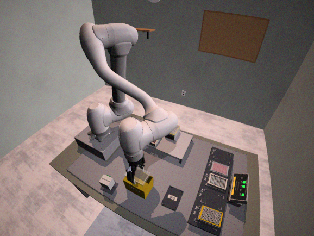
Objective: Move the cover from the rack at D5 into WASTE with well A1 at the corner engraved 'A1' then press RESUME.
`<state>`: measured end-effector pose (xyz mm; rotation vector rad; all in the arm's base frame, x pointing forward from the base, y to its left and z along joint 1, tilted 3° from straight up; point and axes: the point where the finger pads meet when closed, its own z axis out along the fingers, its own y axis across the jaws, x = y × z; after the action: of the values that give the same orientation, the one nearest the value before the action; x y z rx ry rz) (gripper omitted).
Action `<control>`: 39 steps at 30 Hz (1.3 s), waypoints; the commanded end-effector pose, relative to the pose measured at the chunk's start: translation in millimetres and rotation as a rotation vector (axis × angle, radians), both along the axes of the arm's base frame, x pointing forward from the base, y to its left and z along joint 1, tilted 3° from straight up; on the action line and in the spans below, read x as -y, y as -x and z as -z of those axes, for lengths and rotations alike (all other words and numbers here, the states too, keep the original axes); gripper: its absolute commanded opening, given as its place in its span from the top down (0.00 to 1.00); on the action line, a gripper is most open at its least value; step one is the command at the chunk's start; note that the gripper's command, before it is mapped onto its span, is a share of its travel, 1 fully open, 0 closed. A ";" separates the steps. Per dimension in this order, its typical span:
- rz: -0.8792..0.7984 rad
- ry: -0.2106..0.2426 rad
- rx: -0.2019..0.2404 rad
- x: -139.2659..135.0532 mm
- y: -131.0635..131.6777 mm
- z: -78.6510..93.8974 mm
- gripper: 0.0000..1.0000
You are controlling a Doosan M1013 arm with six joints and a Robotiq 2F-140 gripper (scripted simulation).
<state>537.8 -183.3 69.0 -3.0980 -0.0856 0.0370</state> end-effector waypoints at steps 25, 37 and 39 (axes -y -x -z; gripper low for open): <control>0.000 0.000 0.000 -0.2 0.1 4.5 0.23; 0.000 0.000 0.000 -0.2 0.1 4.5 0.23; 0.000 0.000 0.000 -0.2 0.1 4.5 0.23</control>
<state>537.7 -183.1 64.5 -3.0980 -0.0856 0.0370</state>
